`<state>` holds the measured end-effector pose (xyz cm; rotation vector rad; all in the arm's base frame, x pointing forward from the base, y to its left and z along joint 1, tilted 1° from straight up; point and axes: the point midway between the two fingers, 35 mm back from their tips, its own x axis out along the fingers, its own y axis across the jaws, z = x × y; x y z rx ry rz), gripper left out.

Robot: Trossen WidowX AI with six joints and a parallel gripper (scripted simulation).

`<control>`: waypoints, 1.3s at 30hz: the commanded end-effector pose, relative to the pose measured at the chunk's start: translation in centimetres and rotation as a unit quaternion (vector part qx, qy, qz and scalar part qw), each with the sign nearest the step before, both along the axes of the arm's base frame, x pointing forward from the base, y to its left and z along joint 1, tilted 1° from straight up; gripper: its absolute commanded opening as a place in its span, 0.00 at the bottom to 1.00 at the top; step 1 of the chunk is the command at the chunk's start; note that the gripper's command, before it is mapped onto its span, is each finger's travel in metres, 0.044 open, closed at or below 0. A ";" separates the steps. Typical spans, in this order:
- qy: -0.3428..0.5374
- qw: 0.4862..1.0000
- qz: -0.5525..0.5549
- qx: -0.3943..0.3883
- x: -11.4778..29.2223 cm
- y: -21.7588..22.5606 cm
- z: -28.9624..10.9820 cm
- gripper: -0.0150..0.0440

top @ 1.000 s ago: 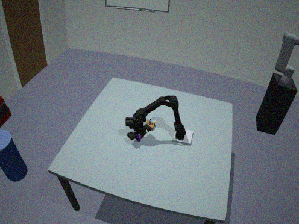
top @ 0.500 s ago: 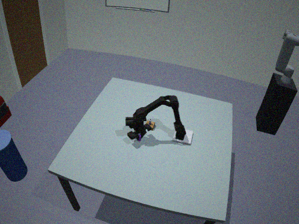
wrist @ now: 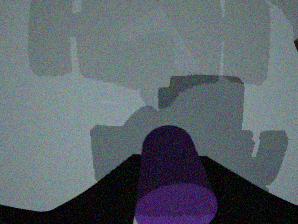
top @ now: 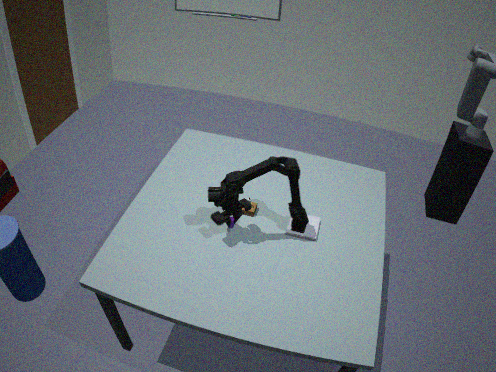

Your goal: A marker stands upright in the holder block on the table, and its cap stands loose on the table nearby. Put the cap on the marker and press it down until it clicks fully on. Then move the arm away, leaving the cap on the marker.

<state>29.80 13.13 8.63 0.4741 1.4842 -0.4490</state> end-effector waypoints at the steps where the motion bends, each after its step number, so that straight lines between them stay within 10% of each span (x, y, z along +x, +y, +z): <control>1: -0.003 1.000 0.001 0.000 0.0 0.0 1.2 0.25; 39: -0.003 1.000 0.000 -0.005 -1.1 -12.2 4.4 0.25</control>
